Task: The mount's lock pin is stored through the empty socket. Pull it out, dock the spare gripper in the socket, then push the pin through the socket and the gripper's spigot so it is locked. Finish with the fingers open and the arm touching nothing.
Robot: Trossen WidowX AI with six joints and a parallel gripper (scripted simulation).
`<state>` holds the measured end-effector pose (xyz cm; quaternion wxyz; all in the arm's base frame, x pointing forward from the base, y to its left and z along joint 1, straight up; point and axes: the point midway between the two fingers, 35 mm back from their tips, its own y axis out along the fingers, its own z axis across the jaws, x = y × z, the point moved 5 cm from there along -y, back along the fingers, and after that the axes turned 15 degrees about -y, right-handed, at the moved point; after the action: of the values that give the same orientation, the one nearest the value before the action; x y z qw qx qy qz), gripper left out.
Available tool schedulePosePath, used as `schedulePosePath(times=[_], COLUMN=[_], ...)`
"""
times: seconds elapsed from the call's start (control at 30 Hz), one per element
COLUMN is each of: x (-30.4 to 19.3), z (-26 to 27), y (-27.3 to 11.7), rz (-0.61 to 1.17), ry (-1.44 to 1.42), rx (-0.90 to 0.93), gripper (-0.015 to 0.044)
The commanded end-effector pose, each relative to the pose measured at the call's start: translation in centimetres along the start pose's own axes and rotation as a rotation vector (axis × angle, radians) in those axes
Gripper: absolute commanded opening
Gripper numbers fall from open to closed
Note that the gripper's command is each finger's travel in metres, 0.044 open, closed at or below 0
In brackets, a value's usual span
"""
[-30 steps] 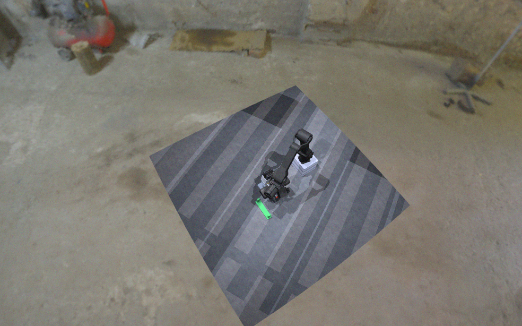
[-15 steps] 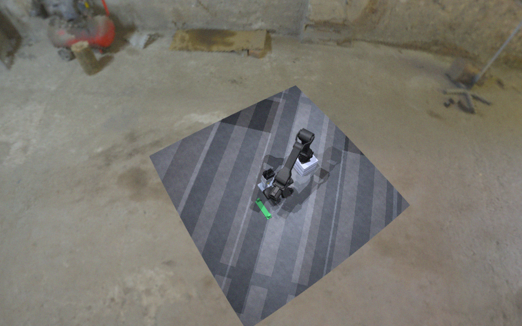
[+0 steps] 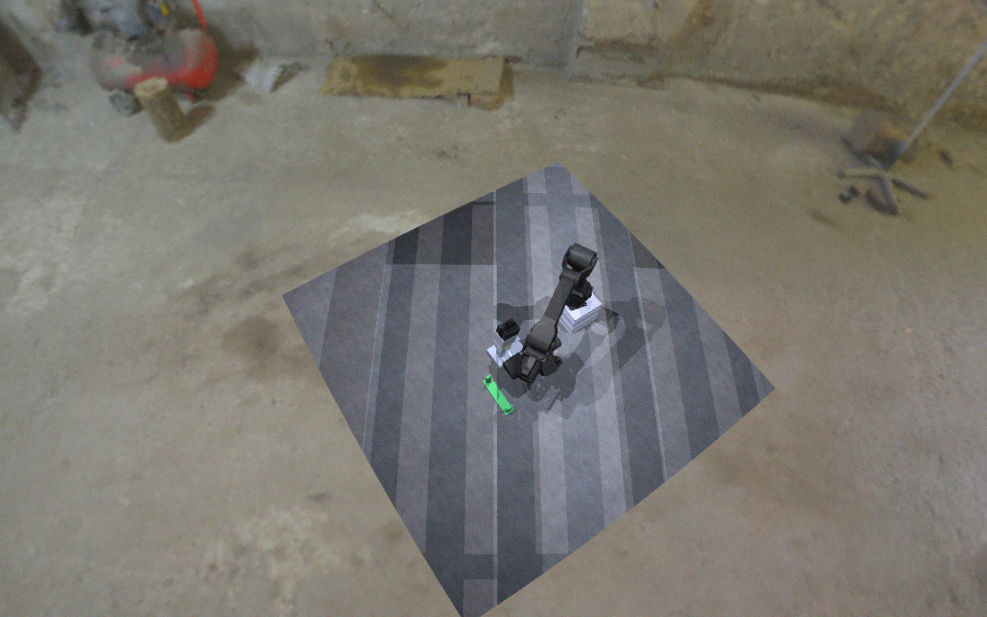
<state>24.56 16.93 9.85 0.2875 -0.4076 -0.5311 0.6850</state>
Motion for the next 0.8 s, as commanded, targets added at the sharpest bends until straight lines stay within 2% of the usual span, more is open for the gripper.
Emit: schedulePosePath(times=[0.0,0.1,0.4,0.77], x=[0.37,0.66,0.38,0.38], z=[-0.12,-0.09,0.03,0.03], y=[-0.98,-1.62,-0.85,-0.85], rz=[-0.002,0.001,0.004,0.004], ry=[0.002,-0.003,-0.006,-0.006], rx=[-0.002,0.002,0.005,0.005], gripper=[0.02,0.02,0.0436,0.044])
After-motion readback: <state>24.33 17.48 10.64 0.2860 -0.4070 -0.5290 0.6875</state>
